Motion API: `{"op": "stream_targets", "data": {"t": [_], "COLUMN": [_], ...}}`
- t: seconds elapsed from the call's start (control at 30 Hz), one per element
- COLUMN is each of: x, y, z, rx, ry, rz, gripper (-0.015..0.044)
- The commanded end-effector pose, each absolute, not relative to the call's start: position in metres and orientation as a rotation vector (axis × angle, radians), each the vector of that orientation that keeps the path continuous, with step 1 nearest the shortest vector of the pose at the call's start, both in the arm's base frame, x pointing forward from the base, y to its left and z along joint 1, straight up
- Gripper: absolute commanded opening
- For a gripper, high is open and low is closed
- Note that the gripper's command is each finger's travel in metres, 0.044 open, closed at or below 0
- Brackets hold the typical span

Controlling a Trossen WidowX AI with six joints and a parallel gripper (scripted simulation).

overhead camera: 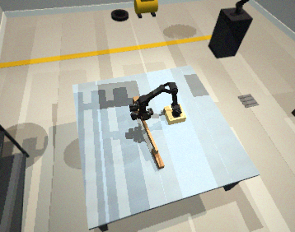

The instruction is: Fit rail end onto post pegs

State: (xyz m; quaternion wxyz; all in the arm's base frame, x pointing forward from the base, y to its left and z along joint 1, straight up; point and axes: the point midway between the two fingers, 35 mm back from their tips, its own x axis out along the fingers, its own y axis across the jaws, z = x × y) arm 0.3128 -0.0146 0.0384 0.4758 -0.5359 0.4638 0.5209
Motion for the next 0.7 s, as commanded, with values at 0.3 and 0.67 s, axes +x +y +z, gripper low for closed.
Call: {"op": "stream_targets", "data": {"t": [0.3, 0.67], "x": [0.3147, 0.3151], "y": [-0.0190, -0.0223], "z": [0.0387, 0.0392], "rx": [-1.314, -1.314], "ry": [1.128, 1.128], "rz": [1.271, 1.271], "gripper": [0.0000, 0.0000]}}
